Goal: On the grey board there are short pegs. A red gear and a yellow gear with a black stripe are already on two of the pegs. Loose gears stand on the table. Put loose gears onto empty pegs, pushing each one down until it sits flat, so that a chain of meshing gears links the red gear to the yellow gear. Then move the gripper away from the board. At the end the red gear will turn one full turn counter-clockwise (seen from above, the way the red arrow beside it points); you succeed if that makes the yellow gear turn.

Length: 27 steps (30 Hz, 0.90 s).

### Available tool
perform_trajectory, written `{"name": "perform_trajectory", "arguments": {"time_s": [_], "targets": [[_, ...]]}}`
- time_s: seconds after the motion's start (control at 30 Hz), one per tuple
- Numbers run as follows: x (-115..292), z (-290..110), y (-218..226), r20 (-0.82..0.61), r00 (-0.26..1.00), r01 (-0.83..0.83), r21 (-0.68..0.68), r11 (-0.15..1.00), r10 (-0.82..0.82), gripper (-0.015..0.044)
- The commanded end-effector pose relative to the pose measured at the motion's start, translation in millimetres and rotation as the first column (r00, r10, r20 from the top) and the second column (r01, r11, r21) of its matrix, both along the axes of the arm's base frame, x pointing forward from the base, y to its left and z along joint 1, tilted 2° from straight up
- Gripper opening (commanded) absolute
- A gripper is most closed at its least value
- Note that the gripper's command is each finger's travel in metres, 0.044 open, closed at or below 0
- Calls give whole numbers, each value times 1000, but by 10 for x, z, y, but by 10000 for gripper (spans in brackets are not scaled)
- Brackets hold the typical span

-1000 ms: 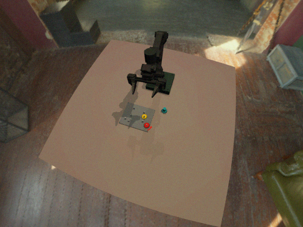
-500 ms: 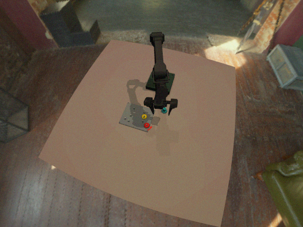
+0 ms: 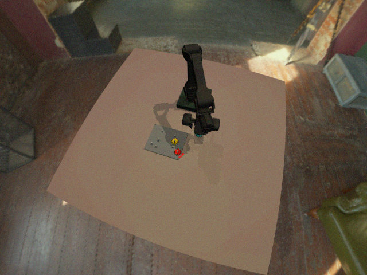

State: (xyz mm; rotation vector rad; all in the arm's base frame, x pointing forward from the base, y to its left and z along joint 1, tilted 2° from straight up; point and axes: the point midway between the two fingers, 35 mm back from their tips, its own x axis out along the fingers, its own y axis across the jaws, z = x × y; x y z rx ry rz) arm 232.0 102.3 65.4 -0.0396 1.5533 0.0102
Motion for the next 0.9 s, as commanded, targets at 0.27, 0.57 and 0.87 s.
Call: {"name": "perform_trajectory", "arguments": {"time_s": [0.27, 0.57, 0.87], "targets": [[-28, -184, -14, -12, 1000, 4, -11, 1000, -4, 440], [-28, -330, -18, -12, 1000, 4, -11, 1000, -4, 440], [-33, -433, -23, -12, 1000, 4, -11, 1000, -4, 440]]}}
